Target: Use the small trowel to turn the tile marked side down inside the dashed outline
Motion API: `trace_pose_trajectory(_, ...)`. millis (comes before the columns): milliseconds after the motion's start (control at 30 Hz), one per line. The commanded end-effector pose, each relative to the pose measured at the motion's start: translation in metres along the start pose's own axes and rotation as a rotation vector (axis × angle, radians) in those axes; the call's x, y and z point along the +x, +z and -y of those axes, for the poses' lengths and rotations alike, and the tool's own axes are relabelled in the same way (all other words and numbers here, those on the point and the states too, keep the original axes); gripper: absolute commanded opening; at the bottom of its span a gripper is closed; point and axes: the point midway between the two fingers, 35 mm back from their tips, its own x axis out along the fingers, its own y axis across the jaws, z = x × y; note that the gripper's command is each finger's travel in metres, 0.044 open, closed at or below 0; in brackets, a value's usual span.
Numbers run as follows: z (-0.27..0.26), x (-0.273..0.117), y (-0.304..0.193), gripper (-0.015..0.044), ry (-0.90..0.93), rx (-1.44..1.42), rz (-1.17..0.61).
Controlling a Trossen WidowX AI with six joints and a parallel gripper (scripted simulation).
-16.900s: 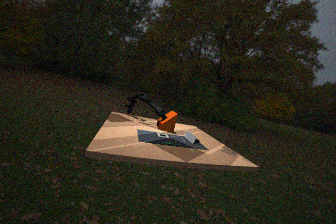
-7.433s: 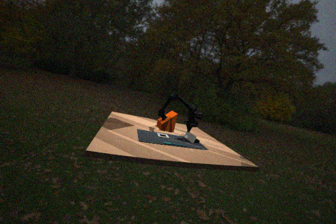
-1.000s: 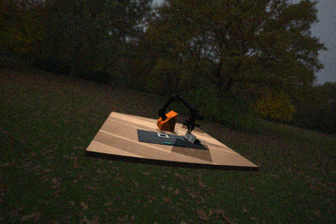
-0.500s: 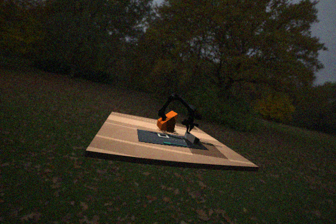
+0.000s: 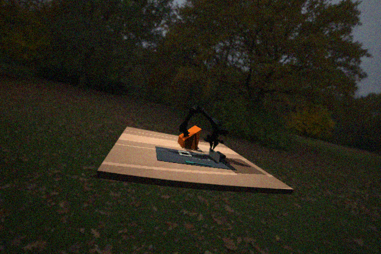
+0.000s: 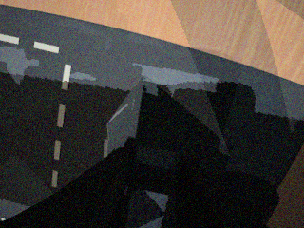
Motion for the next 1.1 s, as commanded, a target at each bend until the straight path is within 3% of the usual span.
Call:
trace_pose_trajectory(0,-0.010,0.004,0.001,0.0100,0.011,-0.003,0.007)
trace_pose_trajectory(1033,-0.044,0.002,0.000,0.0100,0.008,0.000,0.005)
trace_pose_trajectory(1067,-0.044,0.002,0.000,0.0074,0.007,0.000,0.005)
